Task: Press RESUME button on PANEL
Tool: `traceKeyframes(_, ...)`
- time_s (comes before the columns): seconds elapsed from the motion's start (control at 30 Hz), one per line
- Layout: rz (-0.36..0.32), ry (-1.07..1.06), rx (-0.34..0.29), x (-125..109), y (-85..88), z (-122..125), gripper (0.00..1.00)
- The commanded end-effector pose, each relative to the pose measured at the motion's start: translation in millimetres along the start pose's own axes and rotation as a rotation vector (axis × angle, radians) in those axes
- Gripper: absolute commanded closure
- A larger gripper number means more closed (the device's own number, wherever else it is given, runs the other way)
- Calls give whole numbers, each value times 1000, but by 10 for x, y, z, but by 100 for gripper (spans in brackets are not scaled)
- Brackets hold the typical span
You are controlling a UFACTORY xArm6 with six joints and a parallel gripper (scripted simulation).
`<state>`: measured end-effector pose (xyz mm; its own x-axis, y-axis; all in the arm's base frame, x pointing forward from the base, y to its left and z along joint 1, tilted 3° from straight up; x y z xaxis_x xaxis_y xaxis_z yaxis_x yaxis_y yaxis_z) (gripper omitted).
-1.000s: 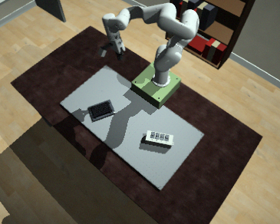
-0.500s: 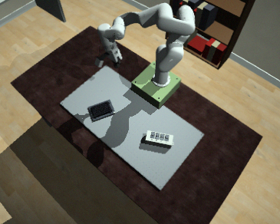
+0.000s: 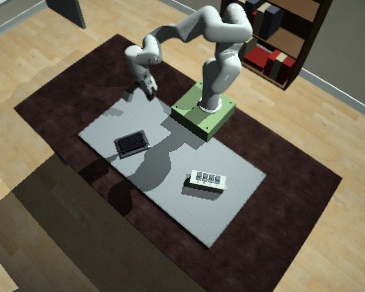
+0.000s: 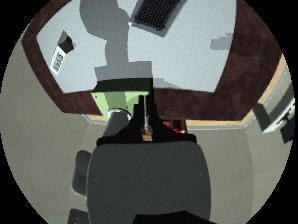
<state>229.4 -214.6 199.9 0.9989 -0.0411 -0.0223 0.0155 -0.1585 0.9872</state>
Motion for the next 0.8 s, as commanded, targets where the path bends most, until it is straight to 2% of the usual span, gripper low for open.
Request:
traceKeyframes(0.0, -11, 30, -22, 153, -47, -68, 100)
traceKeyframes(0.33, -20, 63, -42, 510, -214, -330, 100)
traceKeyframes(0.47, -26, 91, -59, 560, -240, -377, 100)
traceKeyframes(0.77, -30, 127, -78, 834, -398, -670, 100)
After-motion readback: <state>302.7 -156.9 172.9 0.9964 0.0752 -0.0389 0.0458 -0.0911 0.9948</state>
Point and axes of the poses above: the point where the finger pads meet when closed, its own y axis back along the fingers, its own z axis across the jaws, x = y × z, the point moved 1 cm from there along y, back along the fingers, and after that the axes turned 9 degrees about y, right-handed, at the moved point
